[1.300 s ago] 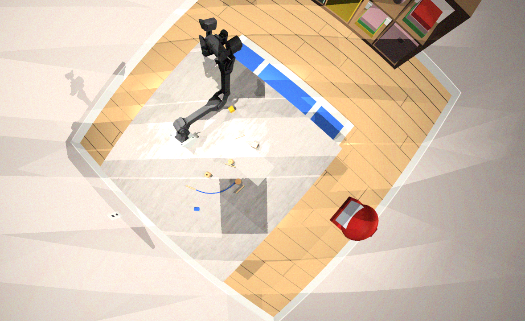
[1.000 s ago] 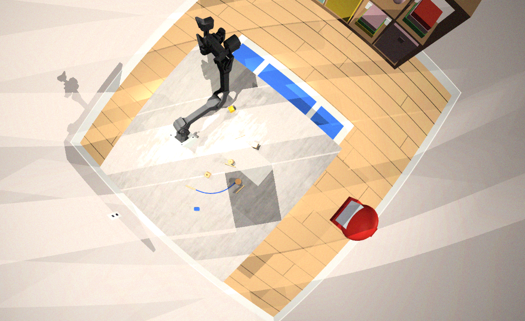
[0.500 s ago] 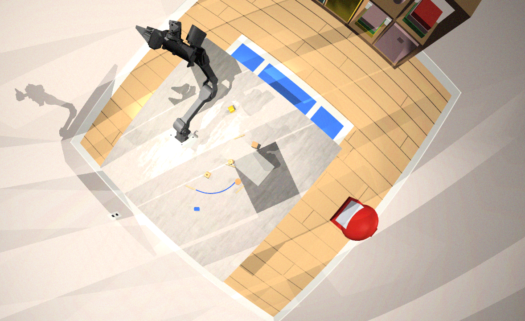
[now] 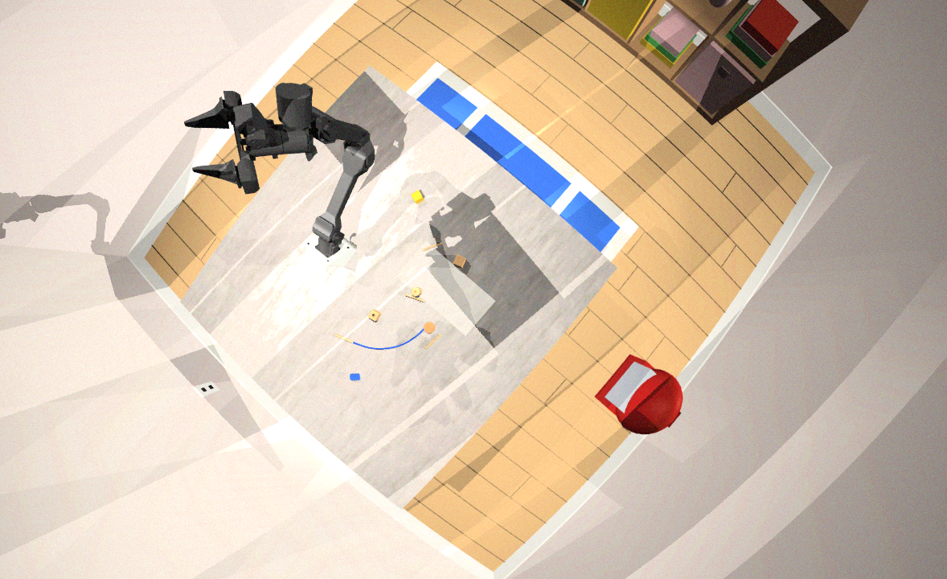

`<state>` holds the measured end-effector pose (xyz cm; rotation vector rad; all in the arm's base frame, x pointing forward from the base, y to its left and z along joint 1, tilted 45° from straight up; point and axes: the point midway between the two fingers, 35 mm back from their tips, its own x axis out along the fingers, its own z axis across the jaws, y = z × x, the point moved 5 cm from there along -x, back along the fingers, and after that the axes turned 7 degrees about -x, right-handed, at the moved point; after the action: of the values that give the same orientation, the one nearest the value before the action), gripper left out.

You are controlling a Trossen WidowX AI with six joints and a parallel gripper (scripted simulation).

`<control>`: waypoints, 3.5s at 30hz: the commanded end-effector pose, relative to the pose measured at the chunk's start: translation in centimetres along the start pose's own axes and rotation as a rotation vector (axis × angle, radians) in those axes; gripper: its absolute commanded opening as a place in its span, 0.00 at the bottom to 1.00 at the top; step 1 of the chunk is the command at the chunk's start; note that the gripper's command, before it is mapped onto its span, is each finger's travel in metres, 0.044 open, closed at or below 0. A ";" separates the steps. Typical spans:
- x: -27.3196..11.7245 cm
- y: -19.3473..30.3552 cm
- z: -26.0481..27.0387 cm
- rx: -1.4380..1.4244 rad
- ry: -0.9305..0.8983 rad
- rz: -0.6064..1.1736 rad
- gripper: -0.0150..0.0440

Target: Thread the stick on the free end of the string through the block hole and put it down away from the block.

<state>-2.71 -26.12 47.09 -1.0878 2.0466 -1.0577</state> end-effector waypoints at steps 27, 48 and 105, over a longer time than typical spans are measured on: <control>-6.5 17.5 38.9 -1.449 -1.585 -0.316 1.00; -21.5 35.4 42.3 -1.571 -2.733 -0.782 1.00; -19.7 34.3 42.6 -0.405 -1.060 1.873 1.00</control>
<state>26.53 -12.84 -1.28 0.3701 1.3185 0.7859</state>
